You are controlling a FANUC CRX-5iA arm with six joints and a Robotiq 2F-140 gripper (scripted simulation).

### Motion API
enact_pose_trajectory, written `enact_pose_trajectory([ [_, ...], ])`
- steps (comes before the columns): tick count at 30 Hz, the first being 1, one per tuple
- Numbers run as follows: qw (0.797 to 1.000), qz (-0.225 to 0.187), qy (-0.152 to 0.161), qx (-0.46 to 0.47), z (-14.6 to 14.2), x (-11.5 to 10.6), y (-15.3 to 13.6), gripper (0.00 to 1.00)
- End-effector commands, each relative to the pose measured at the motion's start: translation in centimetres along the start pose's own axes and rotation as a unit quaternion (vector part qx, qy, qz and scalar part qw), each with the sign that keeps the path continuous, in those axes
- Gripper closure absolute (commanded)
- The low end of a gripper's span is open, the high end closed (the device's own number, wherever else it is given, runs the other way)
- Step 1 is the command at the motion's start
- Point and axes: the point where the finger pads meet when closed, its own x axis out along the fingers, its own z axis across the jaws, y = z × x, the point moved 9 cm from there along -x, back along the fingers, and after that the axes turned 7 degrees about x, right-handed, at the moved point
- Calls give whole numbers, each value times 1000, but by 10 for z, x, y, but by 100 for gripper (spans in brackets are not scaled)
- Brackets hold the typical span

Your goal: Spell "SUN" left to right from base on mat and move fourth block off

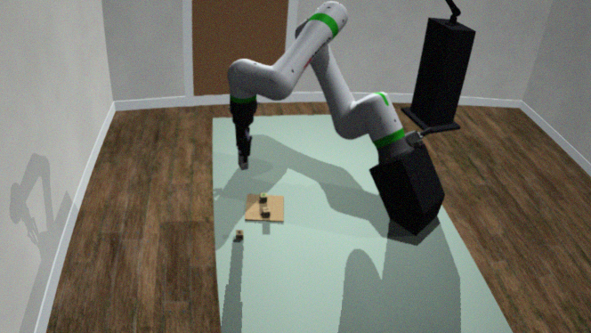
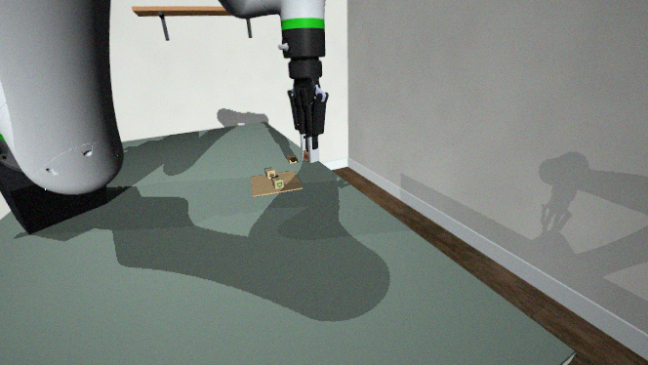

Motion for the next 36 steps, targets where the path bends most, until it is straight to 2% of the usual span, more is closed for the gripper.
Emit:
enact_pose_trajectory([
  [1,998,1,-2,70,-12,0,-3,87],
  [5,992,1,-1,126,-21,0,-5,87],
  [7,992,1,-1,126,-21,0,-5,87],
  [9,984,1,-1,177,-30,0,-7,87],
  [15,967,1,0,254,-43,-1,-11,87],
  [22,938,0,0,347,-58,-1,-16,87],
  [24,938,0,0,347,-58,-1,-16,87],
  [25,923,0,0,385,-64,-1,-19,87],
  [36,857,0,0,516,-86,-2,-28,87],
])
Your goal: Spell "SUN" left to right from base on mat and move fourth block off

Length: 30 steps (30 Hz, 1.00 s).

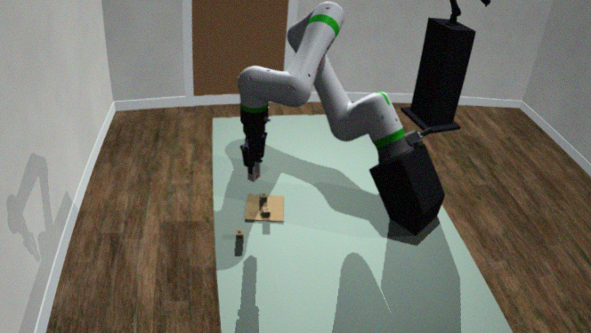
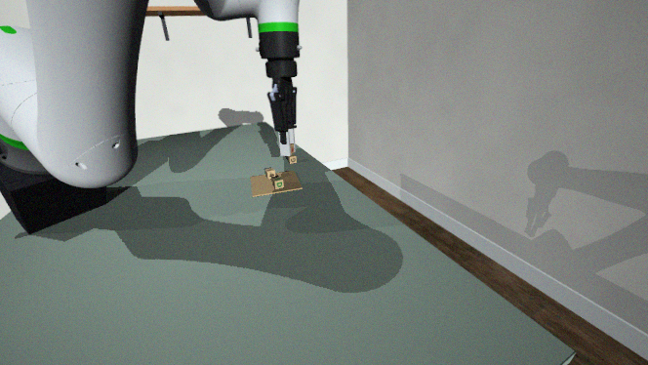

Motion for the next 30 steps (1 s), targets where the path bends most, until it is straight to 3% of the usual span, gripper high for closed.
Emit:
enact_pose_trajectory([
  [1,998,6,0,69,-2,0,-11,87],
  [12,977,7,1,213,-6,-1,-34,87],
  [30,915,10,3,404,-8,-2,-64,87],
])
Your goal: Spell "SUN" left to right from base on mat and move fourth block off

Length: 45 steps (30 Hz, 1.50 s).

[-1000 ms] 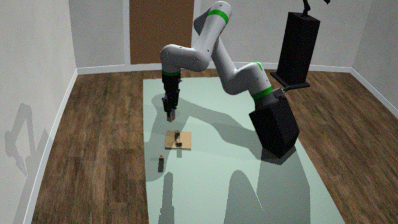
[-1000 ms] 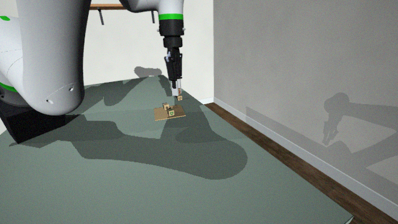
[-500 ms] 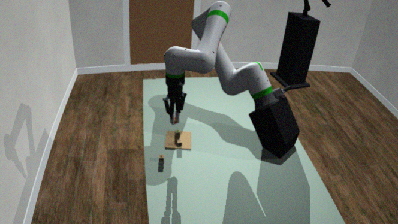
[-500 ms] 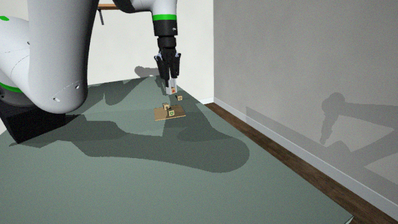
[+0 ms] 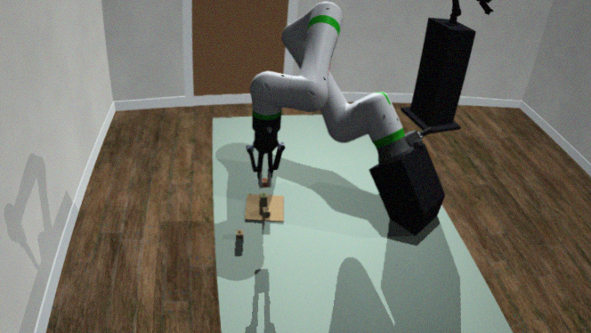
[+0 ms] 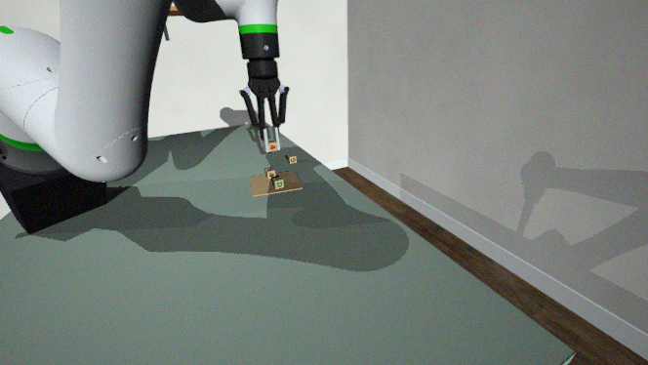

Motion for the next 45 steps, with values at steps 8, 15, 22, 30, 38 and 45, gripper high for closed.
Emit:
enact_pose_trajectory([
  [8,1000,3,4,27,3,0,-3,87],
  [15,1000,3,4,27,3,0,-3,87],
  [22,1000,3,4,27,3,7,-3,87],
  [30,1000,3,4,27,3,30,-3,87],
  [38,1000,3,4,27,3,69,-4,87],
  [45,1000,3,4,27,3,86,-4,87],
])
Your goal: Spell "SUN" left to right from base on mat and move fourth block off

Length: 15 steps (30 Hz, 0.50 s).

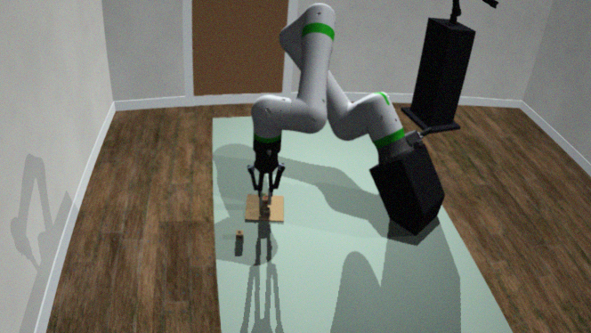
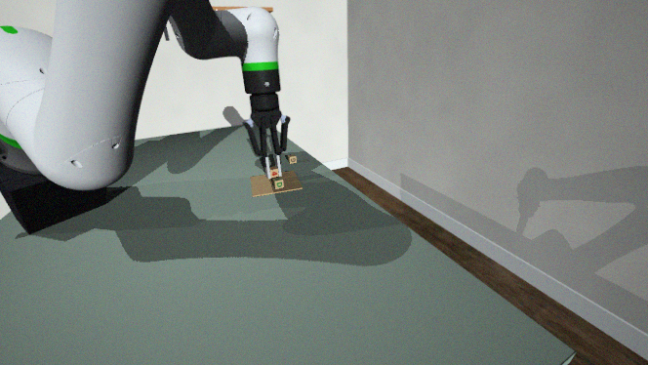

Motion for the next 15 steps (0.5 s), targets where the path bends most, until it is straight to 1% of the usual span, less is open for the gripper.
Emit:
enact_pose_trajectory([
  [1,1000,0,1,0,-1,8,0,87],
  [6,1000,0,1,0,-1,15,0,87],
  [15,1000,0,1,0,-1,15,0,87],
])
